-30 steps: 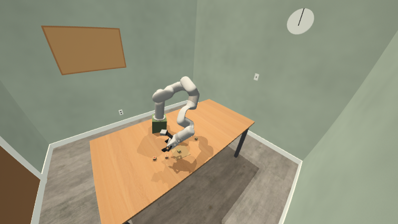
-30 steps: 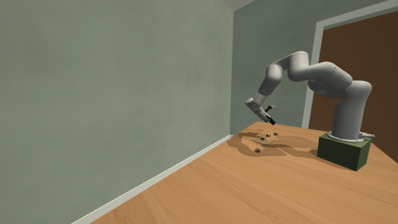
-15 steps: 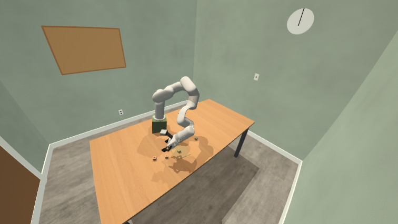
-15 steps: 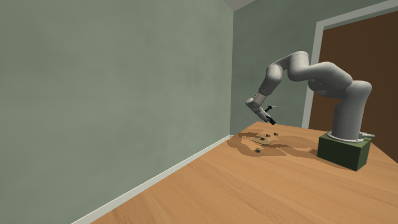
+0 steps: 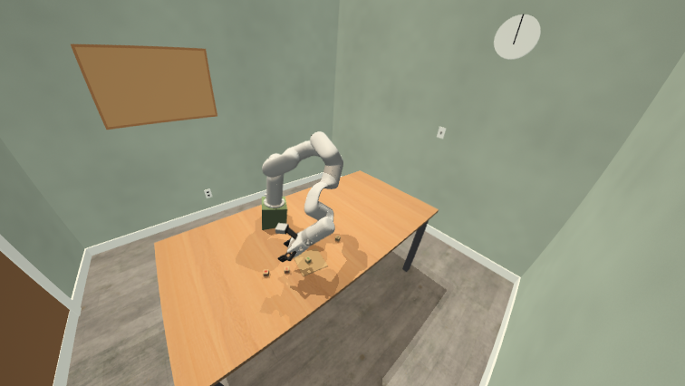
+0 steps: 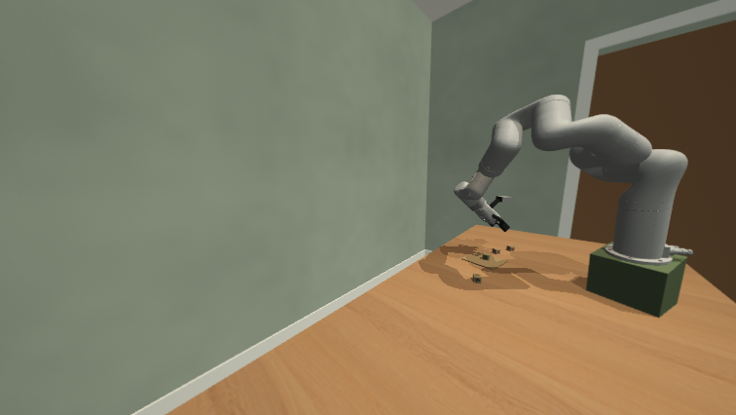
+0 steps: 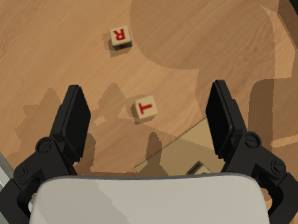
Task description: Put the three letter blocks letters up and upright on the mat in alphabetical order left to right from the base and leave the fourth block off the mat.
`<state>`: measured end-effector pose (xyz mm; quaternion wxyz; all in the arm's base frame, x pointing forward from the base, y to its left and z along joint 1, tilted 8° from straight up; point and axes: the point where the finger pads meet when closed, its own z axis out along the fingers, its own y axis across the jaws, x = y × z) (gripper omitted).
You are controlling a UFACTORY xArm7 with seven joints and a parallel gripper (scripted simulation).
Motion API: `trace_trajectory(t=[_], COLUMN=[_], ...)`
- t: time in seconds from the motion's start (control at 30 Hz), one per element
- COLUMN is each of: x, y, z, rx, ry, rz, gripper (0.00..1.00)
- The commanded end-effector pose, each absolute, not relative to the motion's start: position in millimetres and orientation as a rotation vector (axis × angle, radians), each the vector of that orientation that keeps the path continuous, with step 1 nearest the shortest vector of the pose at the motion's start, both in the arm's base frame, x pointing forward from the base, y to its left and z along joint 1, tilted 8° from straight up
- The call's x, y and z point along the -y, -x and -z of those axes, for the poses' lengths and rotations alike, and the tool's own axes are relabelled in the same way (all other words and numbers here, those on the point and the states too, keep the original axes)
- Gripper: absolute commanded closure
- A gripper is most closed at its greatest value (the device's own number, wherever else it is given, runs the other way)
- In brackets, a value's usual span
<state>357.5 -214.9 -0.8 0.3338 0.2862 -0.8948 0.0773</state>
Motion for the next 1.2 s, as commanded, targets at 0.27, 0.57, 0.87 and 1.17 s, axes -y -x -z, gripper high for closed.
trace_trajectory(t=[0.27,0.57,0.87,1.17], x=[279.5,279.5,293.9,294.7], y=[-312.2,-312.2,-298.8,-298.0], z=[10.4,10.4,12.5,12.6], rx=[2.341,2.341,2.339,2.339], ry=[-0.745,-0.745,-0.745,-0.745], rz=[-0.204,-0.204,-0.205,-0.205], gripper=[0.00,0.00,0.00,0.00])
